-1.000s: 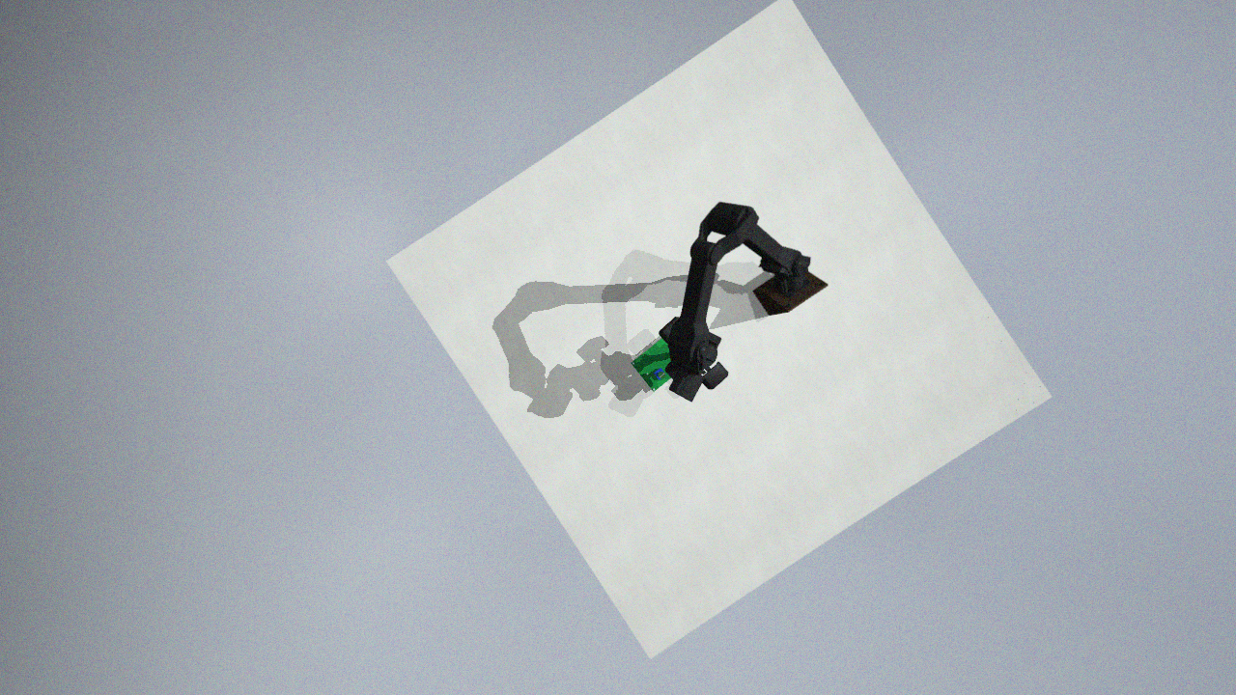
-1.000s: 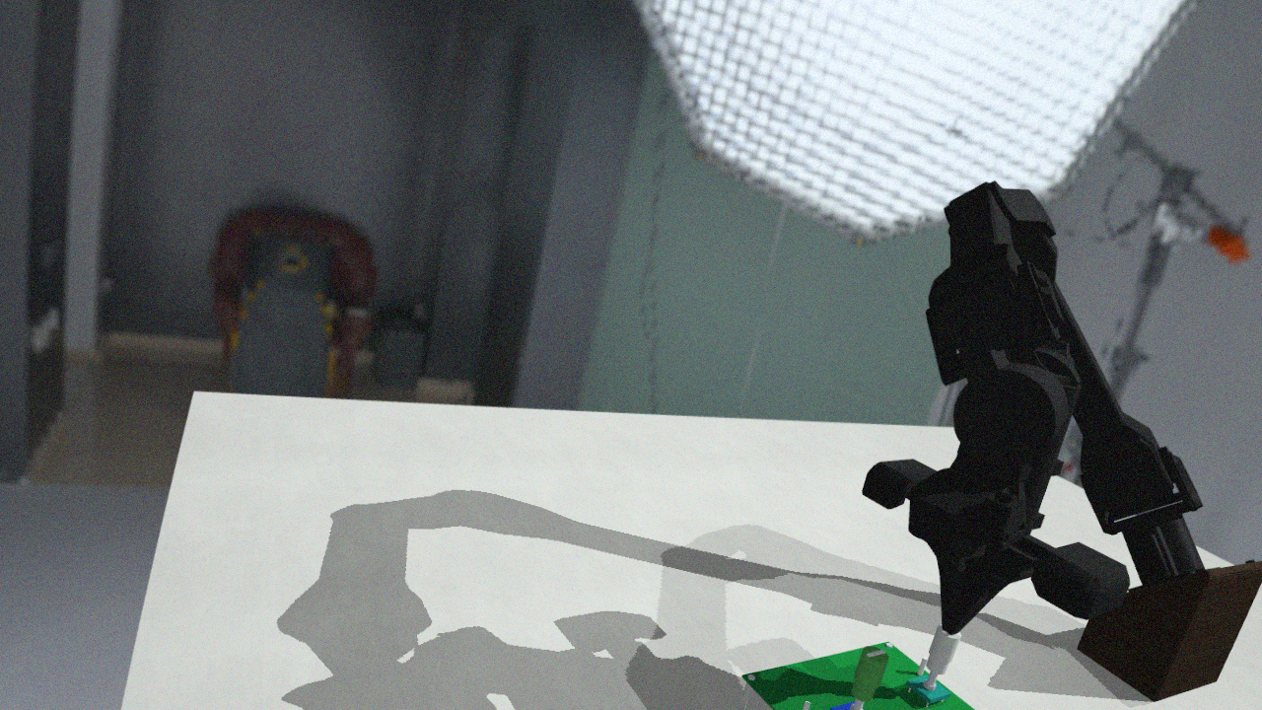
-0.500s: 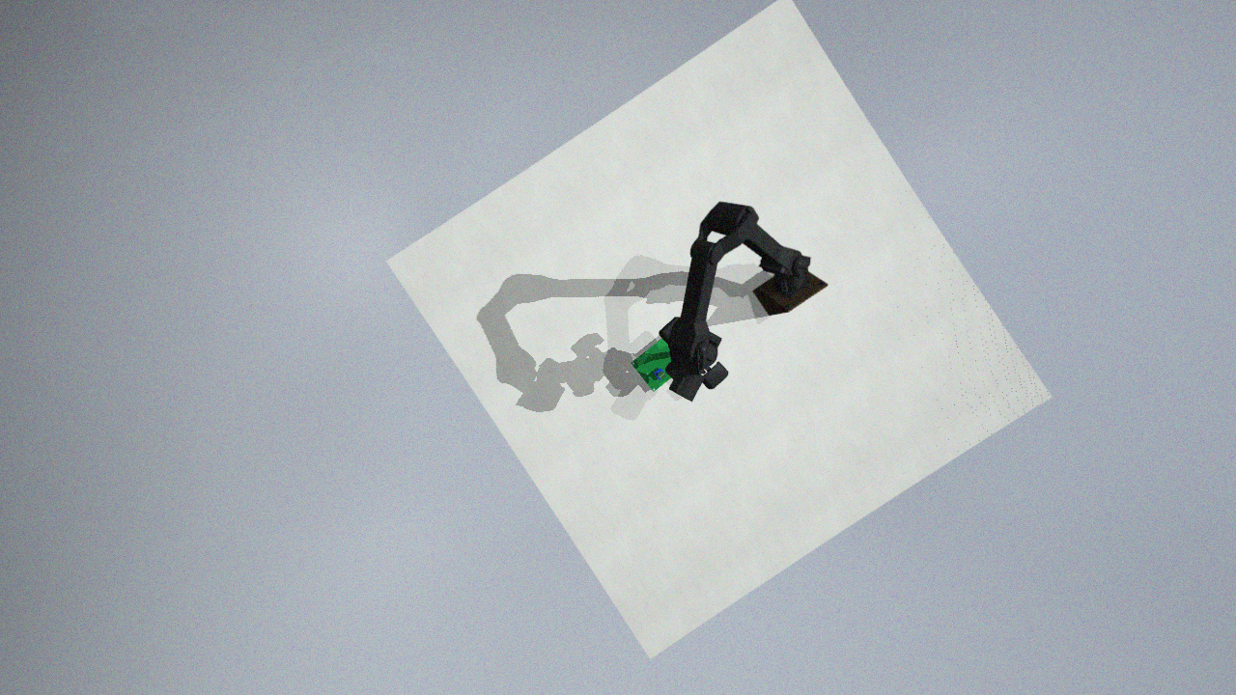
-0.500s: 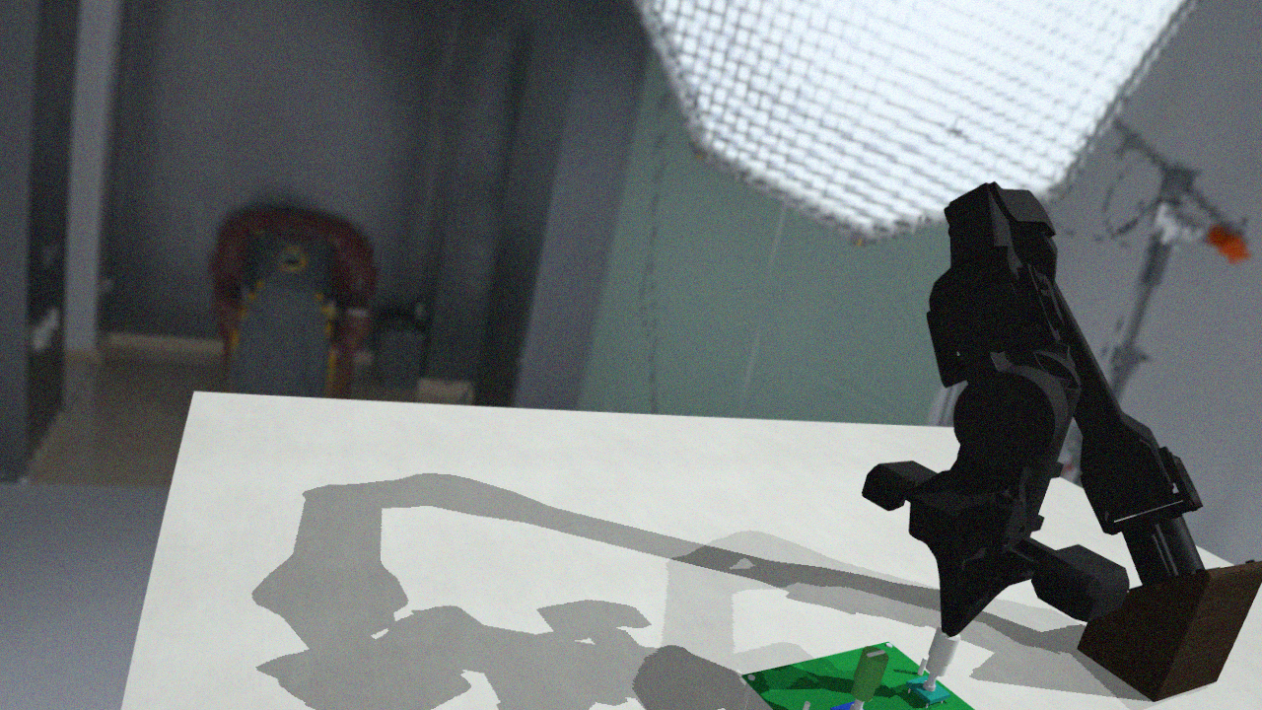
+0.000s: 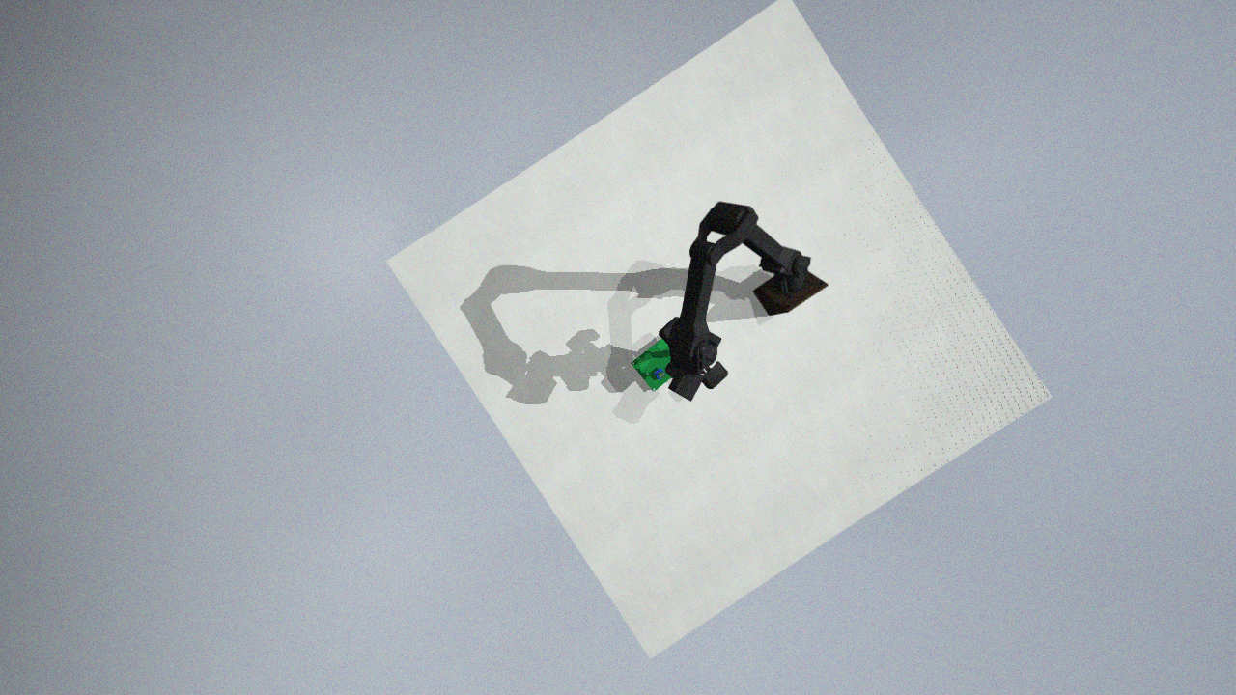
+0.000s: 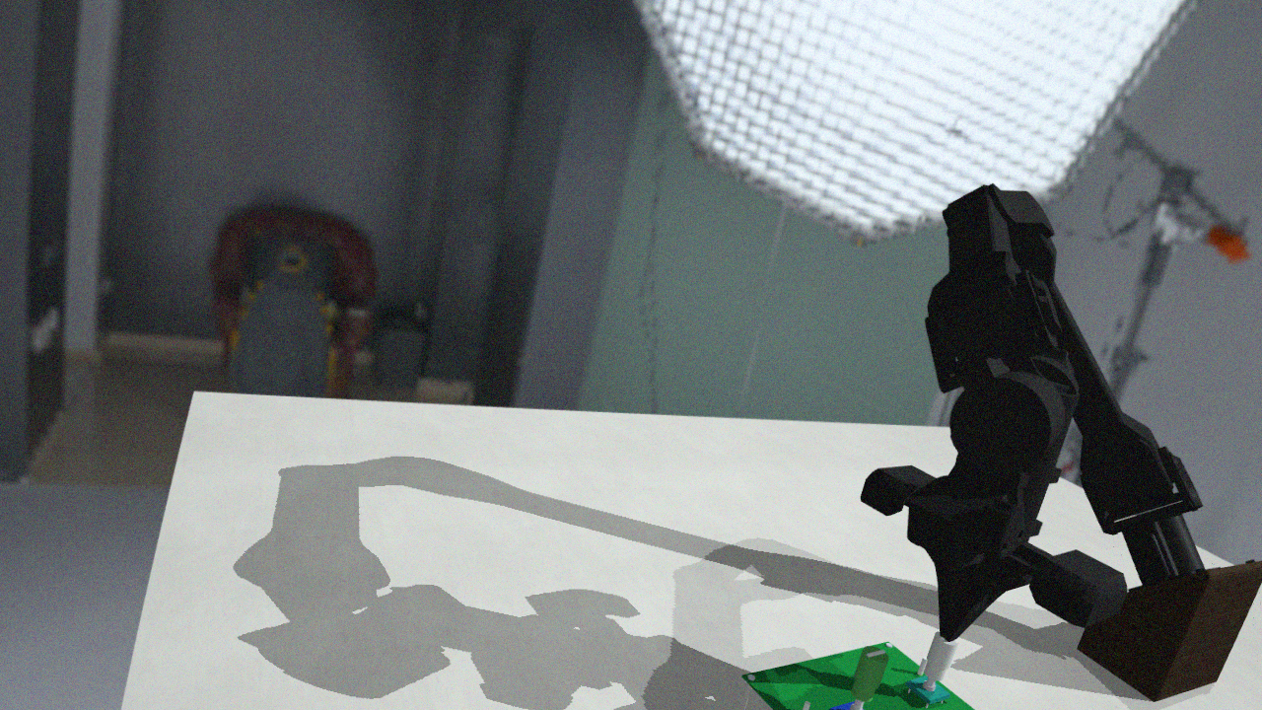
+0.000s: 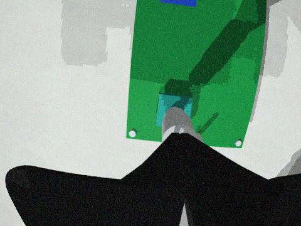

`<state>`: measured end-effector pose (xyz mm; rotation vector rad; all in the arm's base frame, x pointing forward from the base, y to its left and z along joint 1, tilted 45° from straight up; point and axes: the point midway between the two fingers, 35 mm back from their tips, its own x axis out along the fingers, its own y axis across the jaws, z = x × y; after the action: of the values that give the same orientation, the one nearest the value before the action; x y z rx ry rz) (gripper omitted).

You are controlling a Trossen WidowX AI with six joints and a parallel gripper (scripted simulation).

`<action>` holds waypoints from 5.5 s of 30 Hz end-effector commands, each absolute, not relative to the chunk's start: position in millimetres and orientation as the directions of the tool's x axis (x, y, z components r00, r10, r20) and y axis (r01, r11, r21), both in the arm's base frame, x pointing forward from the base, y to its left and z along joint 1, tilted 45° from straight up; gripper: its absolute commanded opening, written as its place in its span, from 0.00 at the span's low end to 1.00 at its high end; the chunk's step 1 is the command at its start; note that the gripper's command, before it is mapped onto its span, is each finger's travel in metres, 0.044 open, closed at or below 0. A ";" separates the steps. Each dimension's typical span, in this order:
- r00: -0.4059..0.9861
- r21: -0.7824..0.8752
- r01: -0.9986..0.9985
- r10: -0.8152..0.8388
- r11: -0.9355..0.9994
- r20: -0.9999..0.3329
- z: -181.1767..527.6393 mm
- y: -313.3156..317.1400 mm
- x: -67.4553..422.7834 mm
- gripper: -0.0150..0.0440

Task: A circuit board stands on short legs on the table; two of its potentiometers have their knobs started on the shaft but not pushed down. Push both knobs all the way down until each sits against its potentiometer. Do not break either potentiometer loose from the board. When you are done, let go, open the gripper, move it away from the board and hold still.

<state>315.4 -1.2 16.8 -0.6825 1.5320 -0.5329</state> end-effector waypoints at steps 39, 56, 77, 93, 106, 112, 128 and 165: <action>-0.013 -0.695 -0.101 -0.700 0.711 -0.714 11.5 -8.0 315.8 0.25; -0.013 -0.695 -0.101 -0.700 0.711 -0.714 10.8 -8.6 315.8 0.25; -0.013 -0.696 -0.101 -0.700 0.711 -0.714 9.9 -9.6 315.8 0.25; -0.013 -0.696 -0.101 -0.700 0.711 -0.714 9.3 -10.1 315.8 0.25; -0.013 -0.696 -0.101 -0.700 0.711 -0.714 9.3 -10.1 315.8 0.25; -0.013 -0.695 -0.101 -0.700 0.712 -0.714 14.4 -4.9 316.1 0.25; -0.015 -0.697 -0.107 -0.703 0.709 -0.712 19.9 -0.5 315.2 0.61; -0.009 -0.695 -0.098 -0.699 0.713 -0.715 26.0 17.5 404.1 0.25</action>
<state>404.8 22.9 29.6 -0.6720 1.5253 -0.5362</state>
